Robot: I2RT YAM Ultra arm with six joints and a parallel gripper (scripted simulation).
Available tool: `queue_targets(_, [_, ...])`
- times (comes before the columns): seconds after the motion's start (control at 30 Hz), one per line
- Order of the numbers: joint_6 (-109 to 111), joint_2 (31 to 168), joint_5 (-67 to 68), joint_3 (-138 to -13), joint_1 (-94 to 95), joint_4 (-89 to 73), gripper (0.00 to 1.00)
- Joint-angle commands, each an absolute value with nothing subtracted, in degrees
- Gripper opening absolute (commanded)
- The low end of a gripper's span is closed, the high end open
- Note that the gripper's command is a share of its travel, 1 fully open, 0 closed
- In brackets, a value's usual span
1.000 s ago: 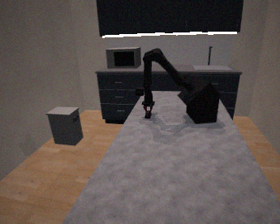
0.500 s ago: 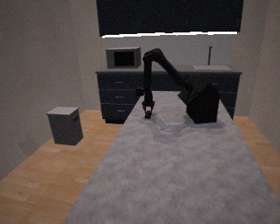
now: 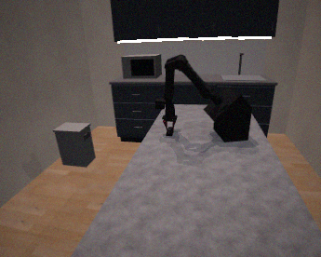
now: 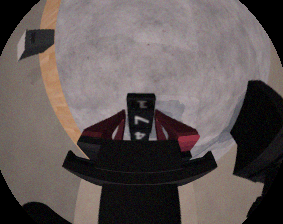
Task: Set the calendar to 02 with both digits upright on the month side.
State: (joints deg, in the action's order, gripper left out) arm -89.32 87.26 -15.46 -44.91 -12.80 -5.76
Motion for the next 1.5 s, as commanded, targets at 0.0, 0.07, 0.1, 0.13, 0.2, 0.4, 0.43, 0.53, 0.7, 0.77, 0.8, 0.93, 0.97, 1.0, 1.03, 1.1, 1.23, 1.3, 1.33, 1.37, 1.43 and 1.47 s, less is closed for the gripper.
queue_targets(0.0, [-89.0,85.5,-15.5,-44.9,-13.3,-7.5,0.47])
queue_targets(0.07, [-88.7,83.6,-15.8,-44.7,-13.8,-9.3,0.47])
queue_targets(0.1, [-88.5,82.6,-16.0,-44.7,-14.0,-10.4,0.47])
queue_targets(0.13, [-88.2,81.5,-16.2,-44.7,-14.4,-11.6,0.47])
queue_targets(0.2, [-87.7,79.1,-16.6,-44.7,-15.0,-14.1,0.47])
queue_targets(0.4, [-85.9,72.8,-18.1,-45.5,-17.2,-21.7,0.47])
queue_targets(0.43, [-85.7,72.0,-18.3,-45.7,-17.5,-22.8,0.47])
queue_targets(0.53, [-85.5,71.4,-18.5,-45.9,-17.8,-23.7,0.47])
queue_targets(0.7, [-84.9,69.8,-18.9,-46.3,-18.5,-25.9,0.47])
queue_targets(0.77, [-84.9,69.7,-18.9,-46.3,-18.5,-26.0,0.47])
queue_targets(0.8, [-84.9,69.7,-18.9,-46.3,-18.5,-26.0,1.0])
queue_targets(0.93, [-84.9,69.7,-18.9,-46.3,-18.5,-26.0,1.0])
queue_targets(0.97, [-84.9,69.7,-18.9,-46.3,-18.5,-26.0,1.0])
queue_targets(1.0, [-84.9,69.7,-18.9,-46.3,-18.5,-26.0,1.0])
queue_targets(1.03, [-84.9,69.7,-18.9,-46.3,-18.5,-26.0,1.0])
queue_targets(1.1, [-84.9,69.7,-18.9,-46.3,-18.5,-26.0,1.0])
queue_targets(1.23, [-84.9,69.7,-18.9,-46.3,-18.5,-26.0,1.0])
queue_targets(1.3, [-84.9,69.7,-18.9,-46.3,-18.5,-26.0,1.0])
queue_targets(1.33, [-84.9,69.7,-18.9,-46.3,-18.5,-26.0,1.0])
queue_targets(1.37, [-84.9,69.7,-18.9,-46.3,-18.5,-26.0,1.0])
queue_targets(1.43, [-84.9,69.7,-18.9,-46.3,-18.5,-26.0,1.0])
queue_targets(1.47, [-84.9,69.7,-18.9,-46.3,-18.5,-26.0,1.0])
